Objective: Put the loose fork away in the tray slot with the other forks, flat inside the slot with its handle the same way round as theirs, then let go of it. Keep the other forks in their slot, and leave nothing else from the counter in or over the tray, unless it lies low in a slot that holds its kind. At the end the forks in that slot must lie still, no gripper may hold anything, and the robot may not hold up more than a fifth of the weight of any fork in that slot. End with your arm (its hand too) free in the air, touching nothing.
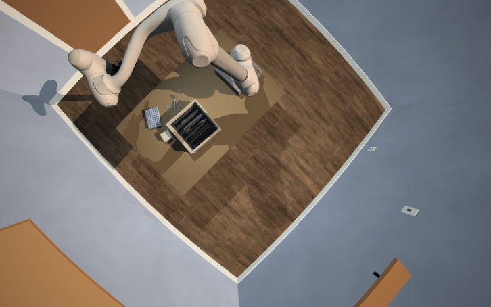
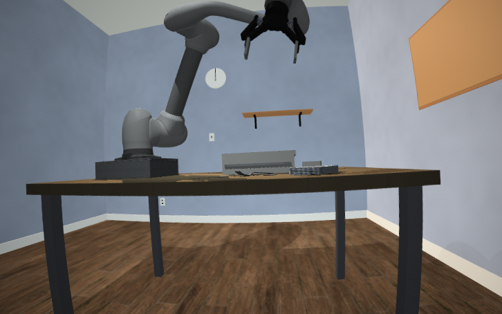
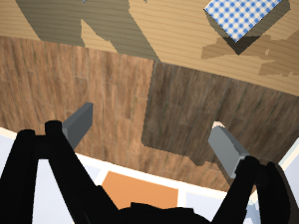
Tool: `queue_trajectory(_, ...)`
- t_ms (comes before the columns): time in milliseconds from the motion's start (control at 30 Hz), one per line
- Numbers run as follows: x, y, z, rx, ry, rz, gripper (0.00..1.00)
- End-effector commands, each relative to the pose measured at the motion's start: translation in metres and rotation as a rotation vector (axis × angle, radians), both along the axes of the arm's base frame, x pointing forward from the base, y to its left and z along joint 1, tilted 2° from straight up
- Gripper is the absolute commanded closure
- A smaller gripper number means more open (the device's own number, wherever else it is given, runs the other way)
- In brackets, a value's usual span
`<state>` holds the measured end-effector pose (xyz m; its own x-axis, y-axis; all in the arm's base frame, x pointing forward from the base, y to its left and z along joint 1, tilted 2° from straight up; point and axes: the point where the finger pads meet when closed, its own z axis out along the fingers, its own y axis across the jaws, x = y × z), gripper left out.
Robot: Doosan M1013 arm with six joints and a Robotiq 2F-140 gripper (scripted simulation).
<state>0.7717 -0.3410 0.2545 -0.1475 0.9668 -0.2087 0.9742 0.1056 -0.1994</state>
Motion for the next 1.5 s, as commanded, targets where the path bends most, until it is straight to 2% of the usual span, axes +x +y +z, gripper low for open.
queue_trajectory(0, 0.000, 0.000, 0.000, 0.000, 0.000, 0.000, 0.00)
queue_trajectory(600, -0.001, 0.005, -0.004, 0.003, -0.008, -0.012, 0.00)
queue_trajectory(633, -0.003, 0.016, -0.013, 0.009, -0.022, -0.037, 0.00)
queue_trajectory(700, -0.014, 0.059, -0.047, 0.034, -0.074, -0.139, 0.00)
queue_trajectory(733, -0.018, 0.069, -0.054, 0.053, -0.106, -0.214, 0.00)
queue_trajectory(900, -0.038, 0.119, -0.093, 0.074, -0.137, -0.300, 0.00)
queue_trajectory(933, -0.048, 0.135, -0.104, 0.096, -0.164, -0.391, 0.00)
queue_trajectory(1033, -0.067, 0.168, -0.128, 0.115, -0.186, -0.479, 0.00)
queue_trajectory(1100, -0.067, 0.168, -0.128, 0.115, -0.186, -0.479, 0.00)
queue_trajectory(1133, -0.087, 0.199, -0.151, 0.130, -0.202, -0.555, 0.00)
queue_trajectory(1267, -0.113, 0.232, -0.173, 0.150, -0.221, -0.665, 0.00)
queue_trajectory(1467, -0.114, 0.232, -0.174, 0.150, -0.221, -0.667, 0.00)
